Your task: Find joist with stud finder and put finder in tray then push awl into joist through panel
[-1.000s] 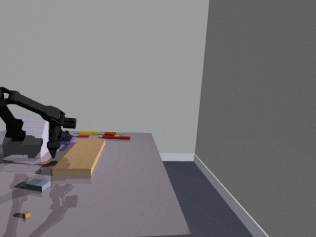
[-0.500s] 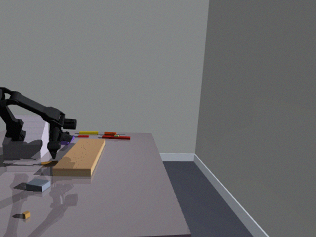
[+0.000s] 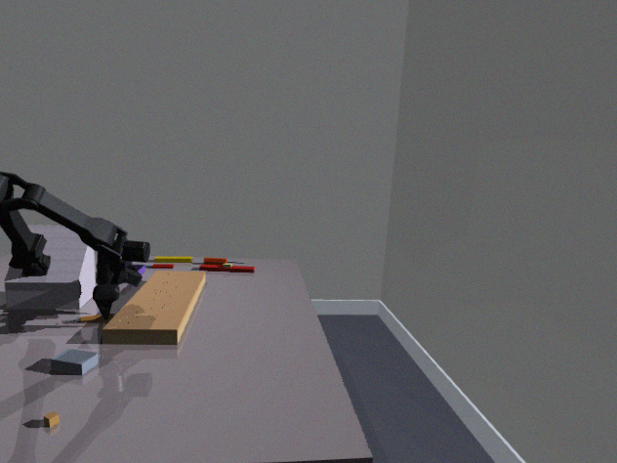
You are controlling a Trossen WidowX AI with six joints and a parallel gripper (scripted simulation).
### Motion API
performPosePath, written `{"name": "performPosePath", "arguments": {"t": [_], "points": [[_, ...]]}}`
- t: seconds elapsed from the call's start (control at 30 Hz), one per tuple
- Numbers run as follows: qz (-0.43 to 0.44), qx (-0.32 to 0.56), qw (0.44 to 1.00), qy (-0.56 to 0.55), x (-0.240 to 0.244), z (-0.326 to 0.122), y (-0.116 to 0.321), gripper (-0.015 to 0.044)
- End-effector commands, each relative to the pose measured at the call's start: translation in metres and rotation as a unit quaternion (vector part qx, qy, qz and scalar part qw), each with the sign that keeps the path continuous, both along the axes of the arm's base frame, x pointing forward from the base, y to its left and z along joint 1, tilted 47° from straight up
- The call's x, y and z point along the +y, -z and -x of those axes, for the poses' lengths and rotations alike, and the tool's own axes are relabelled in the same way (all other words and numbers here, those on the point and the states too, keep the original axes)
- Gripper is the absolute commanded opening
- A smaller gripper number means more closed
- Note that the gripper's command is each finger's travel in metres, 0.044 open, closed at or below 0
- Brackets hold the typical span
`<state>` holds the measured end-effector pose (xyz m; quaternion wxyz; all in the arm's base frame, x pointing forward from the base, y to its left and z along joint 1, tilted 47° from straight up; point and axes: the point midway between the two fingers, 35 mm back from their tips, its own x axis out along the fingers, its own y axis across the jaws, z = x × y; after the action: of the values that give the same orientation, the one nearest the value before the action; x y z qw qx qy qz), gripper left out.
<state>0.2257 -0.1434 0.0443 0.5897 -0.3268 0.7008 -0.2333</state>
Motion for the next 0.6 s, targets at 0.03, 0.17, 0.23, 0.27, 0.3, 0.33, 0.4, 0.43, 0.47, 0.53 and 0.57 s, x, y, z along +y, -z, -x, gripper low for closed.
{"name": "performPosePath", "arguments": {"t": [0.03,0.17,0.23,0.27,0.3,0.33,0.4,0.43,0.47,0.53,0.57], "points": [[0.001,0.008,1.000,-0.001,-0.0065,0.0033,0.0084,0.0440],[0.002,0.008,1.000,-0.001,-0.0114,0.0041,0.0125,0.0440],[0.002,0.008,1.000,-0.001,-0.0130,0.0044,0.0137,0.0440],[0.002,0.008,1.000,-0.001,-0.0132,0.0045,0.0139,0.0440],[0.002,0.008,1.000,-0.001,-0.0132,0.0045,0.0139,0.0440],[0.002,0.008,1.000,-0.001,-0.0132,0.0045,0.0139,0.0440],[0.002,0.008,1.000,-0.001,-0.0132,0.0045,0.0139,0.0414],[0.002,0.008,1.000,-0.001,-0.0132,0.0045,0.0139,0.0387],[0.002,0.008,1.000,-0.001,-0.0132,0.0045,0.0139,0.0361],[0.002,0.008,1.000,-0.001,-0.0132,0.0045,0.0139,0.0309],[0.002,0.008,1.000,-0.001,-0.0132,0.0045,0.0139,0.0282]]}}
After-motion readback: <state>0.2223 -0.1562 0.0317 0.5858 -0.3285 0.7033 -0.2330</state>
